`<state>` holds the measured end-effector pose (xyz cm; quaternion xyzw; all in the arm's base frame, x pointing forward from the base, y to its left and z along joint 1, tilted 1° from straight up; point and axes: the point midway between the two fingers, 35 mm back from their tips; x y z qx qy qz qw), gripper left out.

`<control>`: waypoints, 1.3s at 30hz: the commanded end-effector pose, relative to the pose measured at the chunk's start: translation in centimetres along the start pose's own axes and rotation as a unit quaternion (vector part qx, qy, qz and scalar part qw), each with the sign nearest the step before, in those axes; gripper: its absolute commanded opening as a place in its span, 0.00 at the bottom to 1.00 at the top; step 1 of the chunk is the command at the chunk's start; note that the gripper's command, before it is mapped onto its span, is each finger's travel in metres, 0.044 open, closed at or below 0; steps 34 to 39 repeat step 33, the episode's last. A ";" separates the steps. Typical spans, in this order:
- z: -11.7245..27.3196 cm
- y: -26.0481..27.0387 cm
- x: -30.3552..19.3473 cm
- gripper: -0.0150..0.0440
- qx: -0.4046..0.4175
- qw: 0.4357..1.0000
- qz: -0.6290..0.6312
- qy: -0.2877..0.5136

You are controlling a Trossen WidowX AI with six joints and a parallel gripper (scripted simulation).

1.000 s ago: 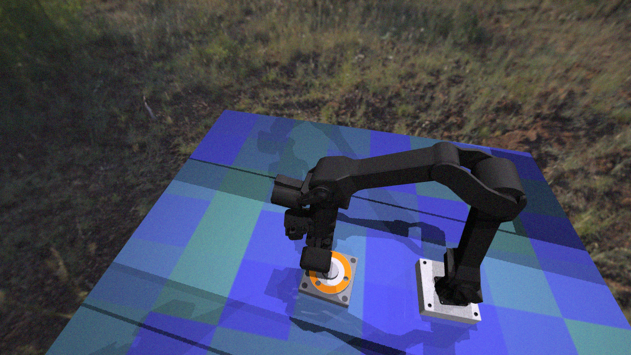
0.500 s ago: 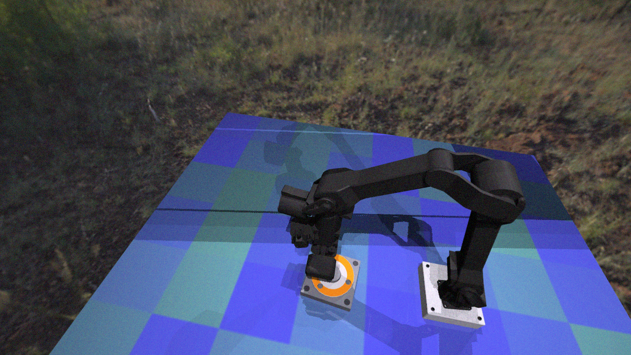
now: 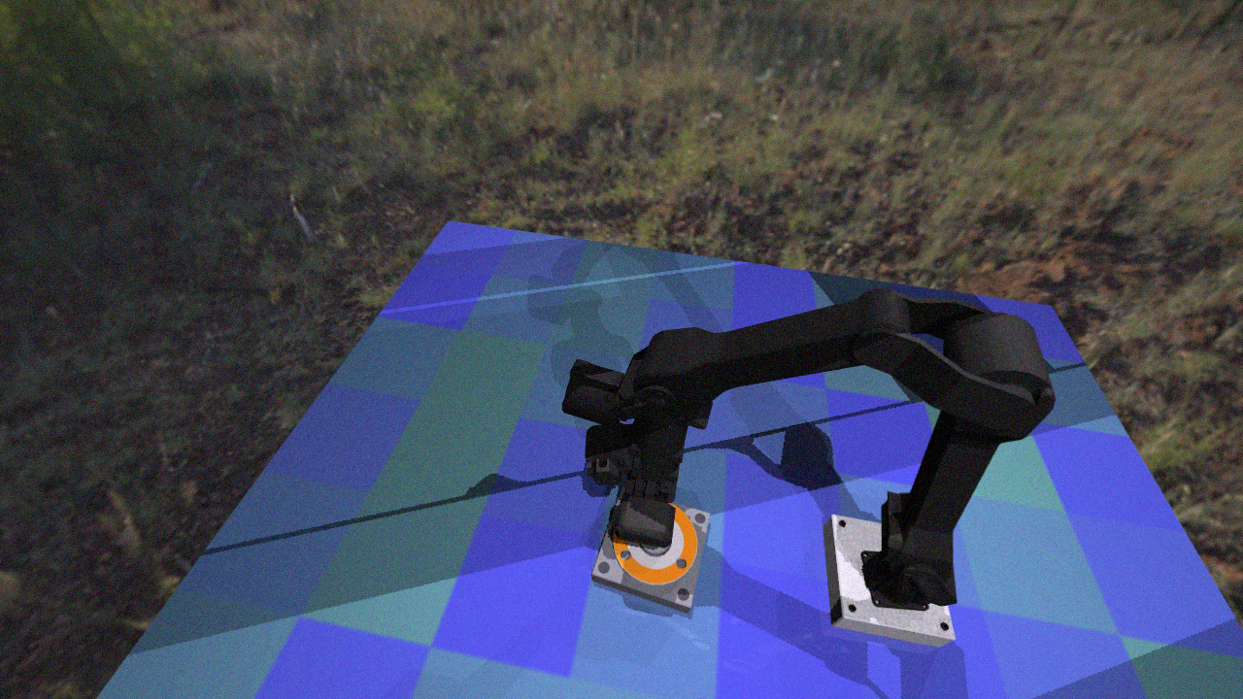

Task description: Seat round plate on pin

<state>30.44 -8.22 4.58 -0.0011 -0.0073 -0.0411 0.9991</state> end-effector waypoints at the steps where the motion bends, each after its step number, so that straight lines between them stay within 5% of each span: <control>1: 0.1 -0.1 -0.3 0.25 0.000 1.000 0.002 -0.002; 17: 4.8 -0.1 -0.7 0.25 0.000 1.000 0.002 -0.002; 39: 4.0 -0.1 -0.5 0.25 0.000 1.000 0.000 -0.002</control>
Point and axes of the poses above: the point midway between the two fingers, 35 mm back from their tips, its own z axis back along the fingers, its own y axis across the jaws, x = y × z, and after that the axes turned 2 degrees about z, right-handed
